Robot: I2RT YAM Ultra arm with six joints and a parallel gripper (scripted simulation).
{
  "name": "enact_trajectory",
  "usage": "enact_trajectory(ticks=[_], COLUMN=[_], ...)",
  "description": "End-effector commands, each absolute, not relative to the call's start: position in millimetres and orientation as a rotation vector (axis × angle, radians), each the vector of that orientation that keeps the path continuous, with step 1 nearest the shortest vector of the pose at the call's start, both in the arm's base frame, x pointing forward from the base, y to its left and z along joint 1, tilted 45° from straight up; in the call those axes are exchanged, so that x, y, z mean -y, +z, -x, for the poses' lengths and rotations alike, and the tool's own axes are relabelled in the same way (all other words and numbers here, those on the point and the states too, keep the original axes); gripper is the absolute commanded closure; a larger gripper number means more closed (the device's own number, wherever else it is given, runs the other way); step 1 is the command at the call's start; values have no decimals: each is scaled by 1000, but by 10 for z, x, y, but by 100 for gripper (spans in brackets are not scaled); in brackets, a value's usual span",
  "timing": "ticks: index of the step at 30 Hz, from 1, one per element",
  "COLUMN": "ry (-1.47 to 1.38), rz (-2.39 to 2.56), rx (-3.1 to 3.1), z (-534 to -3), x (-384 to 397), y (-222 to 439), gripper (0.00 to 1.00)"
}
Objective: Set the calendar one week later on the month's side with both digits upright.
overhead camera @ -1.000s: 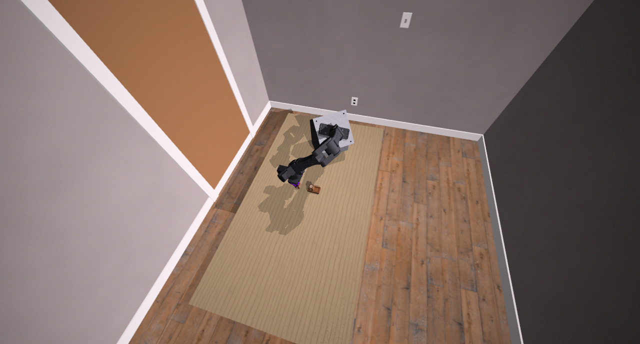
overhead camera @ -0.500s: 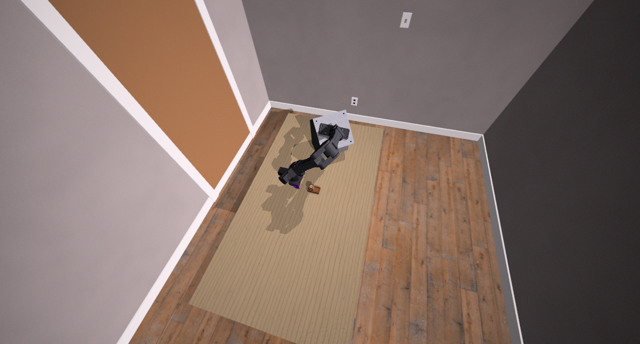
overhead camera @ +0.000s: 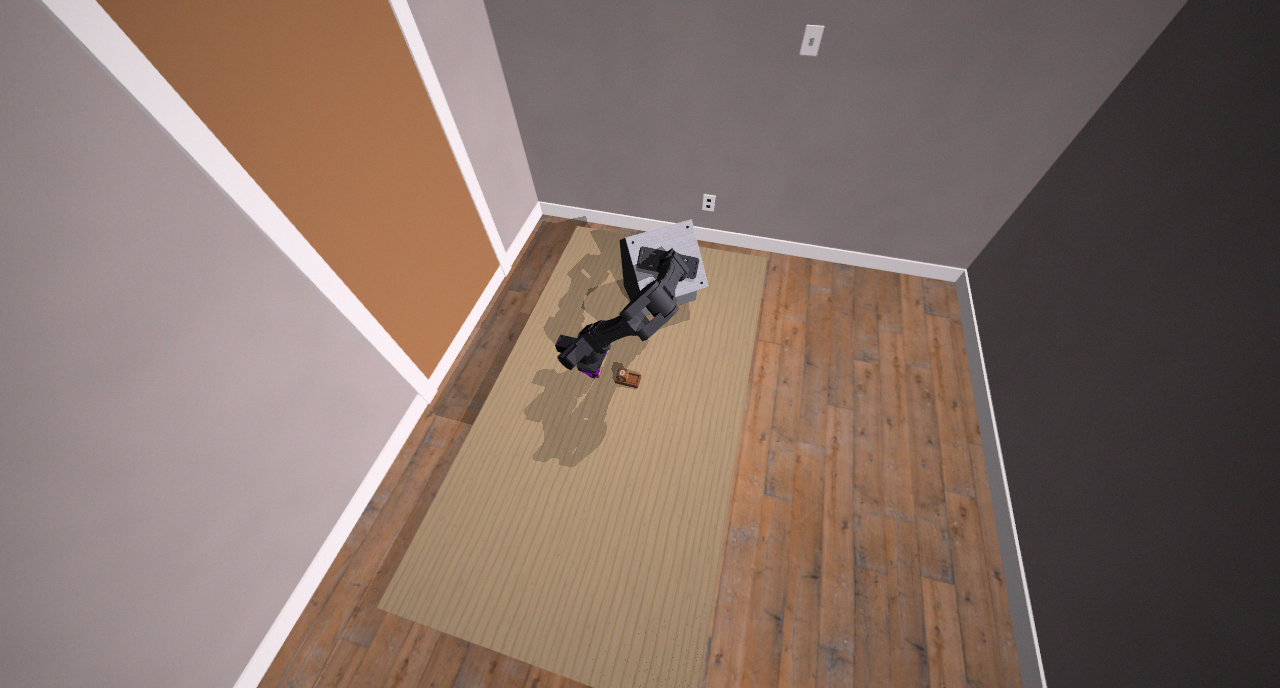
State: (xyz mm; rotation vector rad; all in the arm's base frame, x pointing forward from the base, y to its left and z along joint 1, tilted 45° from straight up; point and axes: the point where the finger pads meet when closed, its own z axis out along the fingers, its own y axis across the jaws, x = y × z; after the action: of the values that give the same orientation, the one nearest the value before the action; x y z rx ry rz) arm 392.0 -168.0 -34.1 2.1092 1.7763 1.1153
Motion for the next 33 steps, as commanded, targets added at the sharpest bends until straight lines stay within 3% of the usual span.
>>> enact_trajectory(ticks=[1,27,28,33], ry=[1100,1100,1100,1100], rz=[-2111,-2111,-2111,-2111], rx=[-1762,-1762,-1762,-1762], z=[-3918,-3918,-3918,-3918], x=[1737,1737,1737,1737], y=[-323,-323,-323,-323], gripper=[53,53,73,73])
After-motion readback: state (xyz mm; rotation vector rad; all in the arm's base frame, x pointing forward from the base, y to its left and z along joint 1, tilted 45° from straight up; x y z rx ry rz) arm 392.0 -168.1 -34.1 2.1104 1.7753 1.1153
